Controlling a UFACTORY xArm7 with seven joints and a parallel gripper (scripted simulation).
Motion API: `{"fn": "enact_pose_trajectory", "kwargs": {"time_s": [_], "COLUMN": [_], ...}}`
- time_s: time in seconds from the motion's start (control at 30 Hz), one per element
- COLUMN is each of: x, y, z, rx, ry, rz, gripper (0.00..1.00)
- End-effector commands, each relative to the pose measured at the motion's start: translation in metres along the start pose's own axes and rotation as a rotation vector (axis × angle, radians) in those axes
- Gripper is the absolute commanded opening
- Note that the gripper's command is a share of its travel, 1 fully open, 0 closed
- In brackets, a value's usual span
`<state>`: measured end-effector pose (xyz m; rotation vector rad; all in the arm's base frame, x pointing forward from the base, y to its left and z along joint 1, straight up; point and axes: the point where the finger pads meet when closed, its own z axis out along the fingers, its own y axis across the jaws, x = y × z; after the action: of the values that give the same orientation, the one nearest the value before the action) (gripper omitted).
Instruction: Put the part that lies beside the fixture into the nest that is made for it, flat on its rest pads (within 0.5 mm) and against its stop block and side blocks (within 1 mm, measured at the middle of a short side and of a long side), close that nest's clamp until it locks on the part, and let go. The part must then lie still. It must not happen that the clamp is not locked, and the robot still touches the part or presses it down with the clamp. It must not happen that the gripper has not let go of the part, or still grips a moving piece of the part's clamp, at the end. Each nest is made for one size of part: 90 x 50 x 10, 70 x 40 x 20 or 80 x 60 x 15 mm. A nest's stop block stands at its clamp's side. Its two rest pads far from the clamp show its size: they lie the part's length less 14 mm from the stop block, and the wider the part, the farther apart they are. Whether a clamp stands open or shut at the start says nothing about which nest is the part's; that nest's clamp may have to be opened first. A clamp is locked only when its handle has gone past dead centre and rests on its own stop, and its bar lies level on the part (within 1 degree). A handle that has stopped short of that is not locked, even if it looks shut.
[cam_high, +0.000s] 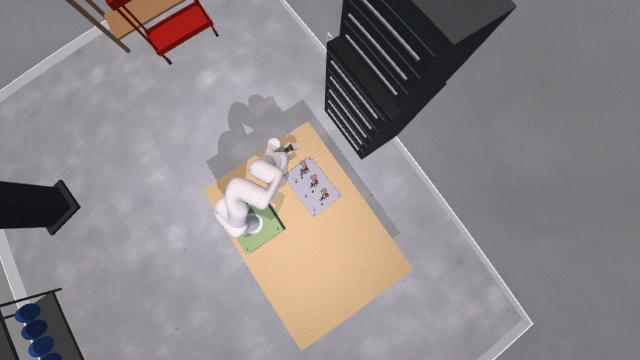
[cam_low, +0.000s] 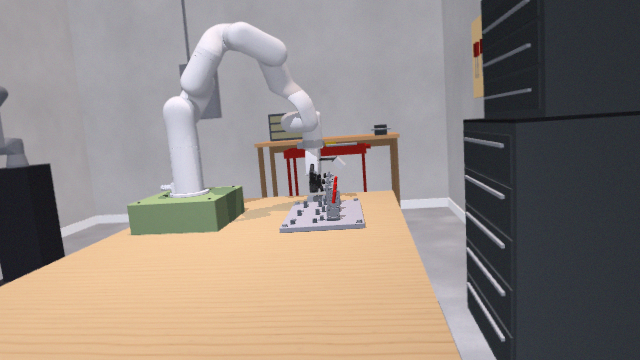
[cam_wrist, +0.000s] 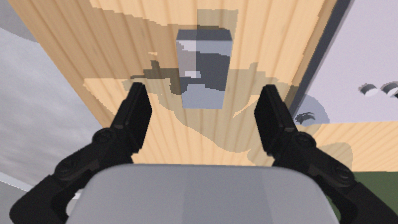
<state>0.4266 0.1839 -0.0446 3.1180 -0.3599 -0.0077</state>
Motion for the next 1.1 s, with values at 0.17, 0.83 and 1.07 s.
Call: {"fn": "enact_pose_trajectory", "kwargs": {"time_s": [0.17, 0.83, 1.07], "x": [0.001, 0.001, 0.002], "y": [-0.001, -0.001, -0.001], "z": [-0.001, 0.007, 0.017], "rx": [0.002, 0.002, 0.002], "ry": [0.004, 0.004, 0.004], "rz": [0.0, 0.0, 0.0], "gripper": [1.0, 1.0, 1.0]}}
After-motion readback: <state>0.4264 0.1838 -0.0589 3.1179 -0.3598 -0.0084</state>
